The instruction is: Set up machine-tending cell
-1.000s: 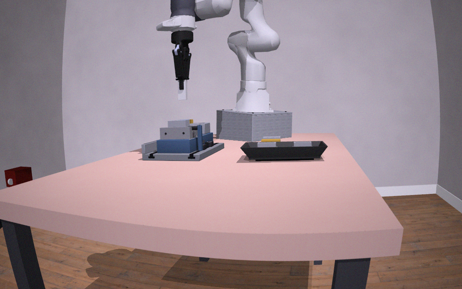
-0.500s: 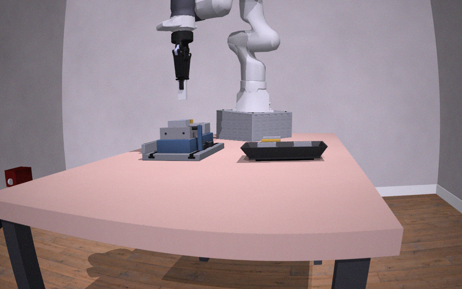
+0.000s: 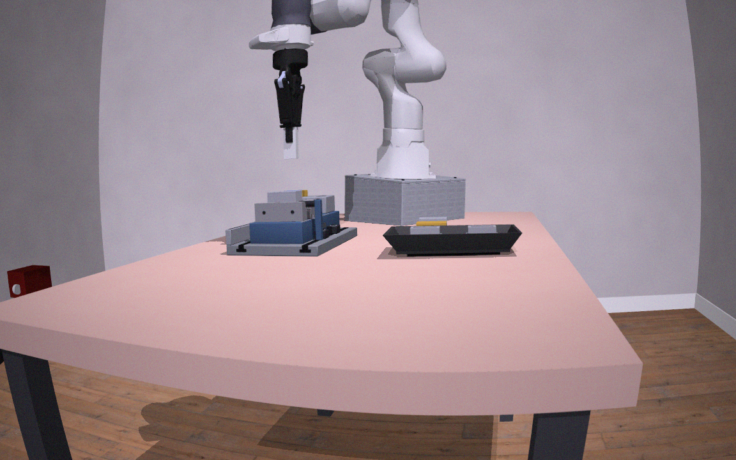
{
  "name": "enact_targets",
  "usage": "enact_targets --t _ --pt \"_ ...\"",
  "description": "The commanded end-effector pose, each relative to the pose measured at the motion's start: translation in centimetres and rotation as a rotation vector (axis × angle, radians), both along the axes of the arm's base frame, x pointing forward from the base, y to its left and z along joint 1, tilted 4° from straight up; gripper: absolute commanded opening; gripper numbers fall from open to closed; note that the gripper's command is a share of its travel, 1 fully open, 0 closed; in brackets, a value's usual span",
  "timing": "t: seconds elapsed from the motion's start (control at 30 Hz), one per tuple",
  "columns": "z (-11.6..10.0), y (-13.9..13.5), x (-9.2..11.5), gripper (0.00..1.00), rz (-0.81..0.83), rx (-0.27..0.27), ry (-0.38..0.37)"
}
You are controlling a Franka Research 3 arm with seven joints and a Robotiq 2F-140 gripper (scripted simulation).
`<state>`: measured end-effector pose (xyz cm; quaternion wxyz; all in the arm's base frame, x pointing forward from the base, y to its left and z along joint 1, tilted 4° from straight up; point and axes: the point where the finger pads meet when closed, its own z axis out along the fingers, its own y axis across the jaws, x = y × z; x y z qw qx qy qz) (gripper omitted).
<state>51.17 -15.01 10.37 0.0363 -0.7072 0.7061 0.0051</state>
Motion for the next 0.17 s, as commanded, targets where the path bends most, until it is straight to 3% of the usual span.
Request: enact_targets --t 0.0,0.13 --pt "0.15 -0.17 0.04 0.00 -0.003 -0.003 0.000" --pt "0.15 -0.17 0.04 0.00 -0.003 -0.003 0.000"
